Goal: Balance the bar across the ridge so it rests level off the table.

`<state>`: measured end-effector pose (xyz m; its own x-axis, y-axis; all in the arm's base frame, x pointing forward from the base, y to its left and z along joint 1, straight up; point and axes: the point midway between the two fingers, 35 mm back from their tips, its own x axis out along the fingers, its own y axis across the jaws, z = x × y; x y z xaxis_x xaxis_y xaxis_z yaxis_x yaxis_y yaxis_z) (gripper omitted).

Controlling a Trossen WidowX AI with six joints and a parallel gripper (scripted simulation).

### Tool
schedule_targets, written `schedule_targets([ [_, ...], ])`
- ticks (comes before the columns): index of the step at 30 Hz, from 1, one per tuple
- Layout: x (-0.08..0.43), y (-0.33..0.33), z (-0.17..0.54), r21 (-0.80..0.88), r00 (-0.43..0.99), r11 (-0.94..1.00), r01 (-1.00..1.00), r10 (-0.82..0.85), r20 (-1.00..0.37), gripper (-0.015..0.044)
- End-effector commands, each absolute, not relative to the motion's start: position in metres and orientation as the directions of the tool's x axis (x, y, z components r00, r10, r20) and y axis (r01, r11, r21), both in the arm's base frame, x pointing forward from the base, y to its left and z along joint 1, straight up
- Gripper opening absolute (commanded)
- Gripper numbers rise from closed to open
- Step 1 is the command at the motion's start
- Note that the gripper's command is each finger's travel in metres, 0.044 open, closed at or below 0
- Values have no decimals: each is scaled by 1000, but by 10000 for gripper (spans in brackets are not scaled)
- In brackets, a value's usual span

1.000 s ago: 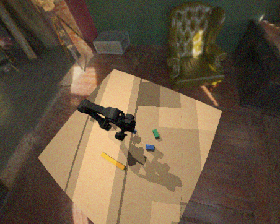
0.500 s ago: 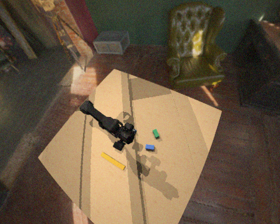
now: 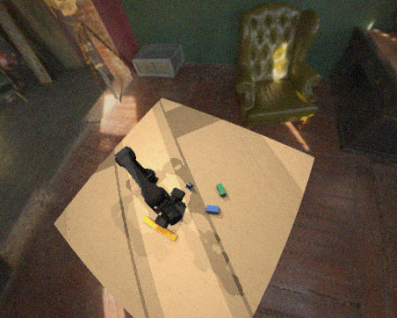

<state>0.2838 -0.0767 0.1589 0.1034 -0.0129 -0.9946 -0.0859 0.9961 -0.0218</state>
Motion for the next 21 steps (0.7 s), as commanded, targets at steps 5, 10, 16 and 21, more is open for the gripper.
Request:
schedule_targets([
  [5,283,-116,148,-31,79,997,-71,-25,-997,315],
  [10,279,-139,142,-29,66,999,-42,-27,-997,315],
  [16,272,-164,135,-28,51,999,-35,-26,-998,315],
  [21,265,-187,128,-27,38,998,-53,-25,-999,315],
])
